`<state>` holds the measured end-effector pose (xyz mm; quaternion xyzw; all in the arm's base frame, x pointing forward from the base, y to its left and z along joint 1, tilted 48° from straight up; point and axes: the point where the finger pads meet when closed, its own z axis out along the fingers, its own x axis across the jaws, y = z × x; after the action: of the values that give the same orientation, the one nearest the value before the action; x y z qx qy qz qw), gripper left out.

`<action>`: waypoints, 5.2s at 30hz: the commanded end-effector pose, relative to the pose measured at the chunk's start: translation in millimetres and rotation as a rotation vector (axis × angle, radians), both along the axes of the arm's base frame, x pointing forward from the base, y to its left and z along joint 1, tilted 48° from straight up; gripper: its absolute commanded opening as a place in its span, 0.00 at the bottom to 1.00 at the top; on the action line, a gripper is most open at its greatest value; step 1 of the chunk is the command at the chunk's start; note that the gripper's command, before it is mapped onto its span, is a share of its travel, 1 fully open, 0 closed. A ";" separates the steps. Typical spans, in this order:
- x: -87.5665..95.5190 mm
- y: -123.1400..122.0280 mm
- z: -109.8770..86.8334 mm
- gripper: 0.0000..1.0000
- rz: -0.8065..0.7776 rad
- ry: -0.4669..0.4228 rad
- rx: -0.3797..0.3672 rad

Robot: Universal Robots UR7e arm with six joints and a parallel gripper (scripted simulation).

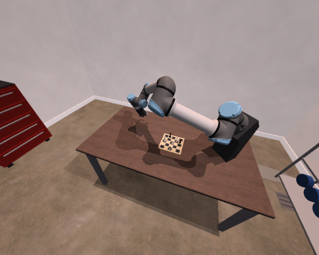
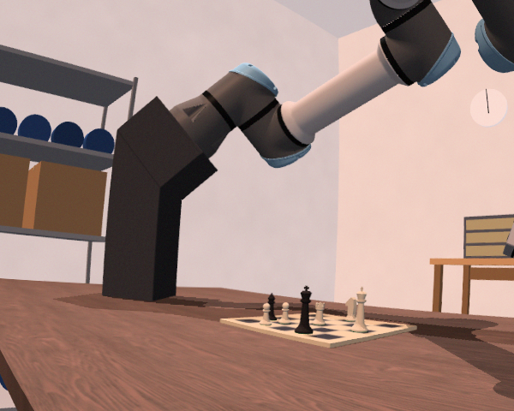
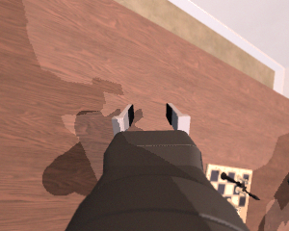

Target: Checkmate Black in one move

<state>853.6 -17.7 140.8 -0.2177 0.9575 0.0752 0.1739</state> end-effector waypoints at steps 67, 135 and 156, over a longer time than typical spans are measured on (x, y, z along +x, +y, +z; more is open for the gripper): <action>-184.7 206.5 -33.4 1.00 -1.412 1.153 -0.075; -224.9 152.5 26.2 1.00 -1.412 1.152 -0.069; -222.4 152.9 23.7 1.00 -1.424 1.147 -0.050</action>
<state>631.4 137.6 165.0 0.4864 0.8088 0.0214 -0.3299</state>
